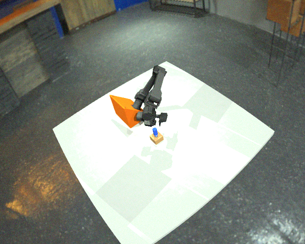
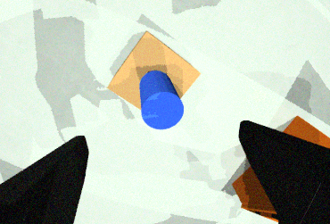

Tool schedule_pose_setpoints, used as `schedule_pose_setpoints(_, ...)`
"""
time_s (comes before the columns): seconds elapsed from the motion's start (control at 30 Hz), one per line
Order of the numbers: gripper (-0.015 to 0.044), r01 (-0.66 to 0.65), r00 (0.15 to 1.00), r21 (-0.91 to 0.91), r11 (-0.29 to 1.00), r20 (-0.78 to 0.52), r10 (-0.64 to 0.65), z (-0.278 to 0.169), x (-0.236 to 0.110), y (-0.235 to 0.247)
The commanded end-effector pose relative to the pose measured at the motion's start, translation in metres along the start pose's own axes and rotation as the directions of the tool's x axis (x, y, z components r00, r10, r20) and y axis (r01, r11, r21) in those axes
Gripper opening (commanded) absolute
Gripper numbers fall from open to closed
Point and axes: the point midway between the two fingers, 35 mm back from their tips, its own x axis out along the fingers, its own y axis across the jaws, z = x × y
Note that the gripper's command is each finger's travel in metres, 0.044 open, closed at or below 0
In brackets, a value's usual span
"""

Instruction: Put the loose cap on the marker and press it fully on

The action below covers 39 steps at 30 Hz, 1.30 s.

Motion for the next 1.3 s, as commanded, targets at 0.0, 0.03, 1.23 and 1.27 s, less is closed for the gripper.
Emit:
schedule_pose_setpoints(0.0, 0.0309, 0.005, 1.0, -0.227, 0.974, -0.005, -0.006, -0.002, 0.002, 0.0)
schedule_pose_setpoints(0.03, 0.0282, 0.004, 1.0, -0.322, 0.947, -0.005, -0.006, -0.003, 0.003, -0.001)
schedule_pose_setpoints(1.23, 0.0, -0.002, 1.0, -0.762, 0.648, -0.006, -0.003, -0.005, 0.032, -0.002)
schedule_pose_setpoints(1.27, 0.0, -0.002, 1.0, -0.762, 0.648, -0.006, -0.003, -0.005, 0.033, -0.002)
